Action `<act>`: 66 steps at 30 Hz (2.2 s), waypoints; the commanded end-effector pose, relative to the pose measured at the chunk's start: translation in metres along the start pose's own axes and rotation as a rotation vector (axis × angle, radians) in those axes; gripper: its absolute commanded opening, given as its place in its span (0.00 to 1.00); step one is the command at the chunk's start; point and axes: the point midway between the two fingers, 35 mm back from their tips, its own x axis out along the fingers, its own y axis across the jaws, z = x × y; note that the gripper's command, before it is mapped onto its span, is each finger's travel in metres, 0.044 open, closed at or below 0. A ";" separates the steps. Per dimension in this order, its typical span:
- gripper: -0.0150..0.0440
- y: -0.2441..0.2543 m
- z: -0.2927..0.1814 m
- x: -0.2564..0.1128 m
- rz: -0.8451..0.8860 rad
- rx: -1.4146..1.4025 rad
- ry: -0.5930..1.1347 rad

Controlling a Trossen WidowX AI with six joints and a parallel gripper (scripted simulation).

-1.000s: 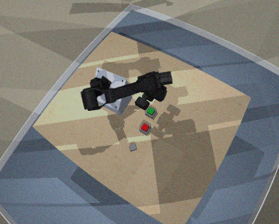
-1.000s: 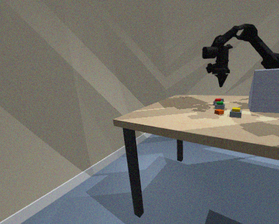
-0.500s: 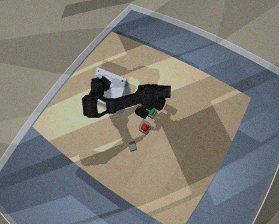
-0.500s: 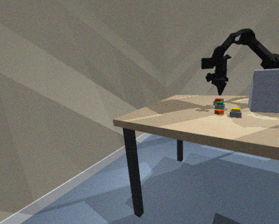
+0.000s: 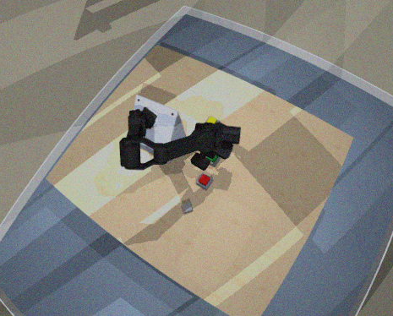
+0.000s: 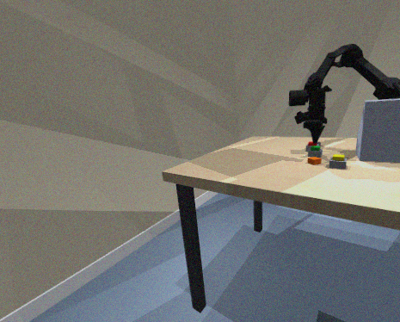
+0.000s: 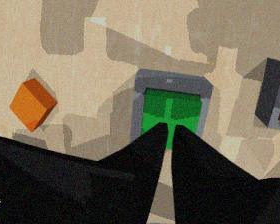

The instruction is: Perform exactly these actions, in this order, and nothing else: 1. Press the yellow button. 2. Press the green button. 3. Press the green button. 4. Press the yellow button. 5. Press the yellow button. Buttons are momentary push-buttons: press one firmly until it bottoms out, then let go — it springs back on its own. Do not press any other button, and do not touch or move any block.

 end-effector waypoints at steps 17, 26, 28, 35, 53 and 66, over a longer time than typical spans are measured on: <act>0.29 -0.001 -0.003 0.023 -0.007 -0.008 0.003; 0.29 -0.001 -0.003 0.023 -0.007 -0.008 0.003; 0.29 -0.001 -0.003 0.023 -0.007 -0.008 0.003; 0.29 0.000 -0.003 -0.011 -0.006 -0.008 0.003; 0.29 0.000 -0.002 0.007 -0.006 -0.008 0.003; 0.29 -0.001 -0.003 0.023 -0.007 -0.008 0.003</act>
